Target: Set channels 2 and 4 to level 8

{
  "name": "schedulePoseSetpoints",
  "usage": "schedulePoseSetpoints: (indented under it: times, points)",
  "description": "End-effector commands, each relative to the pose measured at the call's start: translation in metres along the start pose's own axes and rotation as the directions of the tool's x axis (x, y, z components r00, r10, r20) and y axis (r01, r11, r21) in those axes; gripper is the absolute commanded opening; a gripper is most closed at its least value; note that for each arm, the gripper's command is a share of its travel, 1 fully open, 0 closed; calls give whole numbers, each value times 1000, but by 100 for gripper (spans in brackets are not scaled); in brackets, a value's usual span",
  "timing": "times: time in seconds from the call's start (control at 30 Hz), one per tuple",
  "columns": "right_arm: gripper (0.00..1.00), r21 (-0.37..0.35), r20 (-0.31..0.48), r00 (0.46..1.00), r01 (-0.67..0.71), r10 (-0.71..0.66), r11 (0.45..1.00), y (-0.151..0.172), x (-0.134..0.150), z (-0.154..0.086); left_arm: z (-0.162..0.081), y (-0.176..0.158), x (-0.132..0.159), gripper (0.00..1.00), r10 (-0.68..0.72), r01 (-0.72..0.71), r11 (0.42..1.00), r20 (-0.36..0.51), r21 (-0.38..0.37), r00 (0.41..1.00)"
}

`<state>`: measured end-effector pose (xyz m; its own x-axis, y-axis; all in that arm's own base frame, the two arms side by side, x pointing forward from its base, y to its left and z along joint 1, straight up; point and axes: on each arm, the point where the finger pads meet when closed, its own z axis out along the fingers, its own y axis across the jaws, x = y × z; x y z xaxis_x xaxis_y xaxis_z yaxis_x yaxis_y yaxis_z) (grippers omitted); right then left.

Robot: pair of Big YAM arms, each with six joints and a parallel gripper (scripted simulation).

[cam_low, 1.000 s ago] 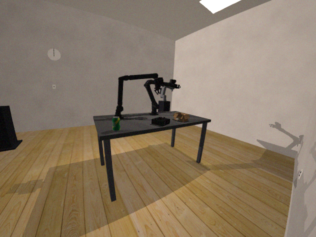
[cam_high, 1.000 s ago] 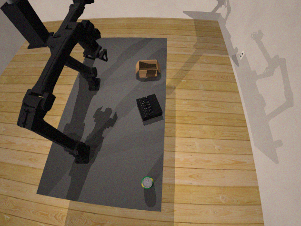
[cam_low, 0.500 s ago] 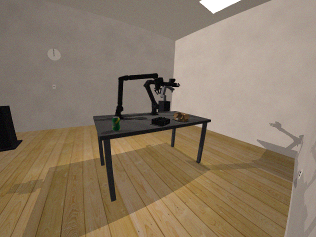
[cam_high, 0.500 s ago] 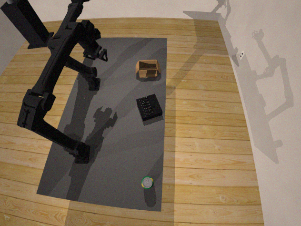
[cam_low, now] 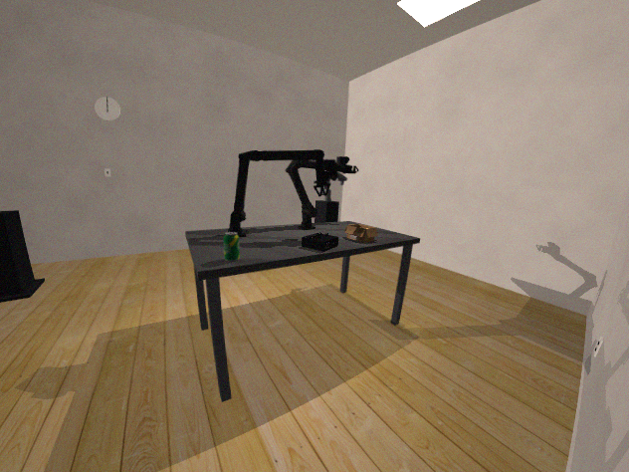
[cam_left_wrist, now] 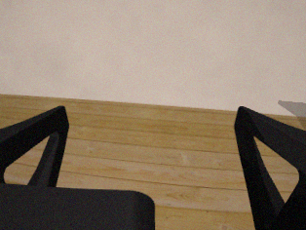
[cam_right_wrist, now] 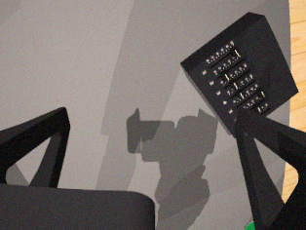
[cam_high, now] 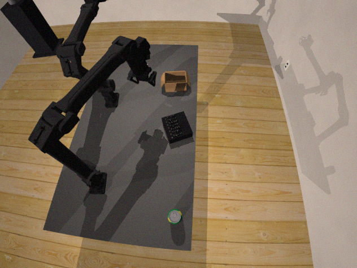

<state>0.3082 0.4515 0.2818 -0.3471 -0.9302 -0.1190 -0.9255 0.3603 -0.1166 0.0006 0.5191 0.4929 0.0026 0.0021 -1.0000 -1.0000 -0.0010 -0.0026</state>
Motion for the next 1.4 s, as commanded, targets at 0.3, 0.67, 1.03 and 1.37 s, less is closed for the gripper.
schedulePoseSetpoints:
  times: [0.3, 0.67, 1.03, 1.37]
  points:
    - [100, -86, -66, 977, 198, -204, 976, -128, 40, 76, 0, 1, -20, 100, 12, -12, 1000, 28, 0, 1000]
    - [100, -107, -46, 962, 264, -270, 959, -181, 58, 87, 0, 1, -20, 100, 12, -12, 1000, 28, 0, 1000]
    - [100, -112, -58, 967, 242, -249, 964, -190, 69, 91, 0, 1, -20, 100, 12, -12, 1000, 28, 0, 1000]
    - [100, -101, -60, 974, 210, -217, 972, -170, 75, 84, 0, 1, -20, 100, 12, -12, 1000, 28, 0, 1000]
